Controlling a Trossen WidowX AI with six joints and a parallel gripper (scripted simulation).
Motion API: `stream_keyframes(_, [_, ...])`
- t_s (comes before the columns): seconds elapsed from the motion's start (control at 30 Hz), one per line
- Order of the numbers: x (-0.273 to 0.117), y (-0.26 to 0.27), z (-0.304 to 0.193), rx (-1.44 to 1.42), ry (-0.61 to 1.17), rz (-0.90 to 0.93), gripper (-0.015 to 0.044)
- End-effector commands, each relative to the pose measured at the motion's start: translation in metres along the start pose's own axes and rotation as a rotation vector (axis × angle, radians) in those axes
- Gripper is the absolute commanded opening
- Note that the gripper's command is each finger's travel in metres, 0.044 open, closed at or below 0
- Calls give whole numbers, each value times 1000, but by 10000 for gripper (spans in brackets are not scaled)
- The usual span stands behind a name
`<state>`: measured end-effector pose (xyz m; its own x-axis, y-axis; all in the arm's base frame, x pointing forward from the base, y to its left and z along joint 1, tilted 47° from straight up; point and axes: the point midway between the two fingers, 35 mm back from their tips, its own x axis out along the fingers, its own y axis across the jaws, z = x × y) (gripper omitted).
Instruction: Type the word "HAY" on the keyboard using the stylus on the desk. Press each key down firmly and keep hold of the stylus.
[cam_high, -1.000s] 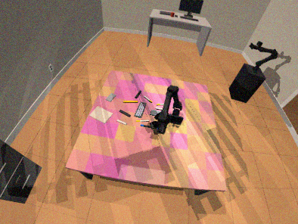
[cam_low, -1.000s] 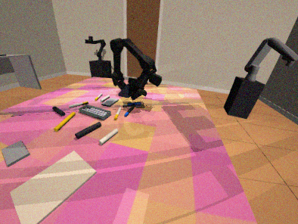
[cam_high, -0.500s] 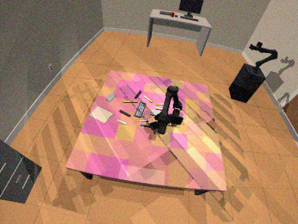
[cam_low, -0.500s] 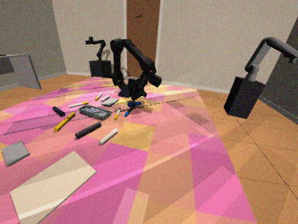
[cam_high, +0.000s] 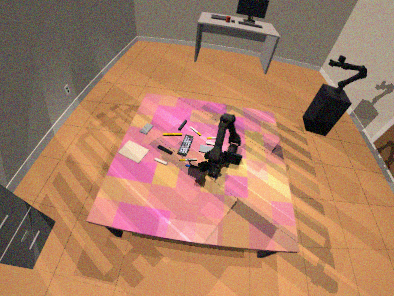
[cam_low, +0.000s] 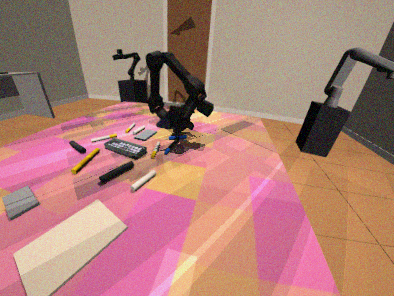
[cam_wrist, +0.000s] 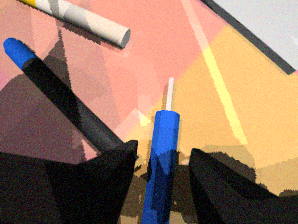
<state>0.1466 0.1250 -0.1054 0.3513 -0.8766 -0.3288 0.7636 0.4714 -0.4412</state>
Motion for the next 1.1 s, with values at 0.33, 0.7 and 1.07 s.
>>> stream_keyframes(0.33, [9,-2,-3,-8,-10,-3,150])
stream_keyframes(0.7, [12,-2,-5,-8,-10,-3,150])
stream_keyframes(1.07, [16,-2,-8,-8,-10,-3,150])
